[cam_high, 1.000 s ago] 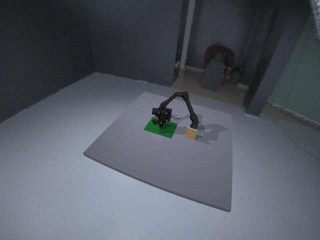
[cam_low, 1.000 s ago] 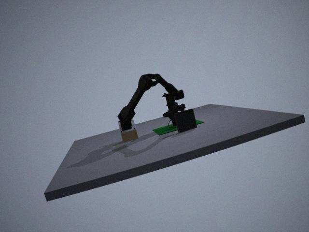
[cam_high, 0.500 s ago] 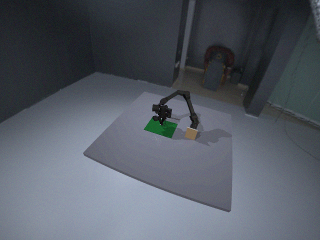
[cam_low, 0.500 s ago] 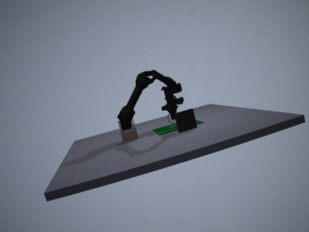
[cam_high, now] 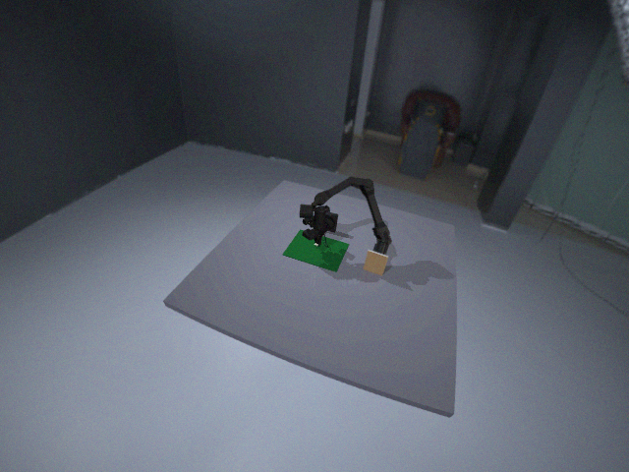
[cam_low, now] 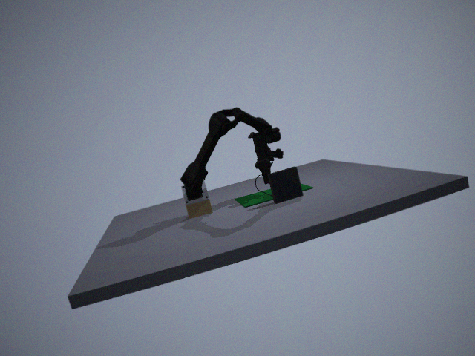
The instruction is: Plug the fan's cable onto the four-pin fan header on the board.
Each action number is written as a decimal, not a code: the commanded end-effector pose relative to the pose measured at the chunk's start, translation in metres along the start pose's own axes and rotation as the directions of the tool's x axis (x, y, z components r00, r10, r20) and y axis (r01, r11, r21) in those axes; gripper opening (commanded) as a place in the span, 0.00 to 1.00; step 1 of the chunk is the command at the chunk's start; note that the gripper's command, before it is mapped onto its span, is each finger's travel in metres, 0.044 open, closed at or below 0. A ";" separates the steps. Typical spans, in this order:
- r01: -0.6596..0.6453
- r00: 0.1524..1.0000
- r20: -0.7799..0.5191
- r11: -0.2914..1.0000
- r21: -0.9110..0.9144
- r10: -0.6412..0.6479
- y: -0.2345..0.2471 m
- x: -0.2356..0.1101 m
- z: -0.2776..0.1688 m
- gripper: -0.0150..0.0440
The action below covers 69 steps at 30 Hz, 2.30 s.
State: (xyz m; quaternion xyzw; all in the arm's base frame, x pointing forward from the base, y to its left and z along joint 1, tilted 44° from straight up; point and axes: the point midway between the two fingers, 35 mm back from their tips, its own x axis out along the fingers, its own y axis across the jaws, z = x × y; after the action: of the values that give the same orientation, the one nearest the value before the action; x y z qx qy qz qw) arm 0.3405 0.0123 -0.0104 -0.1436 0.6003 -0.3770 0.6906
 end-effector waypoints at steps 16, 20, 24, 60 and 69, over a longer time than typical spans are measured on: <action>-0.001 1.000 0.003 0.783 -0.622 0.003 -0.013 -0.001 0.011 0.25; 0.000 1.000 0.003 0.690 -0.724 0.003 -0.016 -0.001 0.014 0.25; 0.000 1.000 0.003 0.584 -0.812 0.003 -0.019 -0.001 0.016 0.25; 0.003 1.000 0.003 -0.233 -0.973 0.001 -0.033 -0.002 0.028 0.25; 0.003 1.000 0.003 -0.227 -0.974 0.001 -0.031 -0.002 0.028 0.25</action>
State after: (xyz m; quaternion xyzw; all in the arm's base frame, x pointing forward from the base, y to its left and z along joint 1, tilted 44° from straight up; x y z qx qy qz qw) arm 0.3538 -0.0161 0.0179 -0.6299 0.6683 0.2372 0.3169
